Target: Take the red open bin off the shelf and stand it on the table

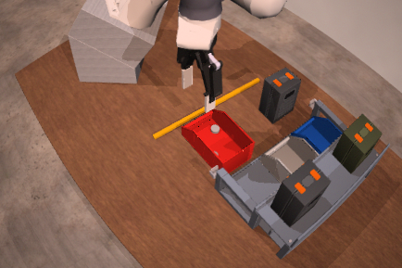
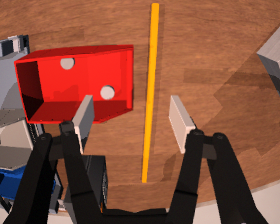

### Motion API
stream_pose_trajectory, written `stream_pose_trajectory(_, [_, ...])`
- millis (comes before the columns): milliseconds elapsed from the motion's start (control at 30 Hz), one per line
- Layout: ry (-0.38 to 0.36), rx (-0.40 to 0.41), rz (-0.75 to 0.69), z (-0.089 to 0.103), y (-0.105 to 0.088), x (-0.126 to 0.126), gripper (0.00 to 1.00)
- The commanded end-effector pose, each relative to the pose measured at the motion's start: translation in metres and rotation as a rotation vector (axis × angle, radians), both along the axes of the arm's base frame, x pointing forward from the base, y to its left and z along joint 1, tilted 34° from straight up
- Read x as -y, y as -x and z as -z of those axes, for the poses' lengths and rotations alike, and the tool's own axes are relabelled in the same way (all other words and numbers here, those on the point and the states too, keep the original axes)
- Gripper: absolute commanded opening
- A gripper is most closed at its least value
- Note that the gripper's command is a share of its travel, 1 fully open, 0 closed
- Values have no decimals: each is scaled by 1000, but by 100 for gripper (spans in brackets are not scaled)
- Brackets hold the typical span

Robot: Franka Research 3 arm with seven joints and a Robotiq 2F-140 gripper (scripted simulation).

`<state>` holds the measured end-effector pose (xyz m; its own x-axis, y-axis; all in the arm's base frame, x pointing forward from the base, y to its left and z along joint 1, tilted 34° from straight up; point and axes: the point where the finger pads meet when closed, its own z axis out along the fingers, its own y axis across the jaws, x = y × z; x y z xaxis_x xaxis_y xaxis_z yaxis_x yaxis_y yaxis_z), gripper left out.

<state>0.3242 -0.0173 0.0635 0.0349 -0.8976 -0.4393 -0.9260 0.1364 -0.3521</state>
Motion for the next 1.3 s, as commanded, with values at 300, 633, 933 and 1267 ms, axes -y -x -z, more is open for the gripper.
stream_pose_trajectory(300, [3, 4, 3, 0, 1, 0, 57])
stream_pose_trajectory(633, [16, 17, 14, 1, 3, -1, 57])
stream_pose_trajectory(933, [9, 10, 8, 0, 2, 0, 57])
stream_pose_trajectory(1267, [16, 17, 14, 1, 3, -1, 57])
